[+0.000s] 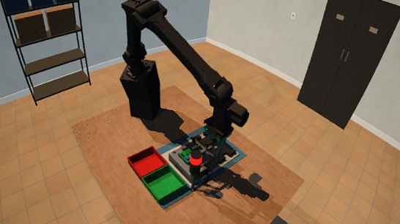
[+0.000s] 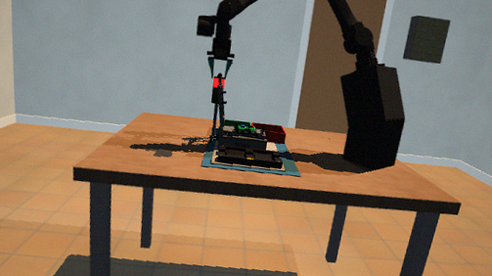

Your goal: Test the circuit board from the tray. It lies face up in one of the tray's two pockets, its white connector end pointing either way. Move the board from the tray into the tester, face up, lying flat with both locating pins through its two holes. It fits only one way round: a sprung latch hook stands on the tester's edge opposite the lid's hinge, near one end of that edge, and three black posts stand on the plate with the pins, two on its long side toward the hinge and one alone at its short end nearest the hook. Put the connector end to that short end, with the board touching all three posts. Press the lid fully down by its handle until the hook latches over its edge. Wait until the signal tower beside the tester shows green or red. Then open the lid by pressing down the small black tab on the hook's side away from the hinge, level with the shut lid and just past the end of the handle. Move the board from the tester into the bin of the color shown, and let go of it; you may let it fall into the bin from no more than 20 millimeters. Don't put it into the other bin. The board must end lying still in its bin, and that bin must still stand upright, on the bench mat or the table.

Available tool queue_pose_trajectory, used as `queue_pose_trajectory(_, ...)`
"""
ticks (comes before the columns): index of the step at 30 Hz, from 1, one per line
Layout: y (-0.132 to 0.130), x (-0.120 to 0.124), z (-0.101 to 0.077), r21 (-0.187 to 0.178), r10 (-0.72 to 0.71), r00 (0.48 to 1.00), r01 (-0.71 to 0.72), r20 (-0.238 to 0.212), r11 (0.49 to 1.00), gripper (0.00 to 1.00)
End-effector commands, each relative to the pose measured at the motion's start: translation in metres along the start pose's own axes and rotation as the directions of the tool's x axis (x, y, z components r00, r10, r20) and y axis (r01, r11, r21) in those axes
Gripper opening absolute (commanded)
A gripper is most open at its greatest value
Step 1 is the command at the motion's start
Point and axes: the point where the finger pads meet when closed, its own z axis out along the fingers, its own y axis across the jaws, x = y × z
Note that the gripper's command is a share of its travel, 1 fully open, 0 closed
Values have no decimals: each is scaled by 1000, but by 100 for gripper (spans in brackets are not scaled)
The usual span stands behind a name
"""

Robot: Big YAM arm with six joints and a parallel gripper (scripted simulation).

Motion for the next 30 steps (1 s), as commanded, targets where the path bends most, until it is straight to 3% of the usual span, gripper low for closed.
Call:
queue_pose_trajectory(1,-13,12,-13,26,23,1000,-23,5,999,48)
queue_pose_trajectory(4,-19,15,-28,46,36,999,-36,8,998,48)
queue_pose_trajectory(7,-28,2,-47,72,26,1000,-27,17,997,48)
queue_pose_trajectory(16,-26,0,-90,77,22,1000,-23,17,997,48)
queue_pose_trajectory(18,-26,0,-90,77,22,1000,-23,17,997,48)
queue_pose_trajectory(19,-20,-8,-71,37,7,1000,-7,10,999,48)
queue_pose_trajectory(20,-19,-7,-77,40,8,1000,-9,12,999,48)
queue_pose_trajectory(21,-1,-5,-76,15,-1,1000,1,8,1000,48)
queue_pose_trajectory(24,-23,0,-105,72,20,1000,-21,19,997,48)
queue_pose_trajectory(26,-25,0,-108,76,22,1000,-23,19,997,48)
queue_pose_trajectory(28,-21,-3,-96,54,15,1000,-16,14,998,48)
queue_pose_trajectory(29,-16,-4,-89,43,12,1000,-13,12,999,92)
queue_pose_trajectory(30,-11,-5,-85,33,6,1000,-6,10,999,92)
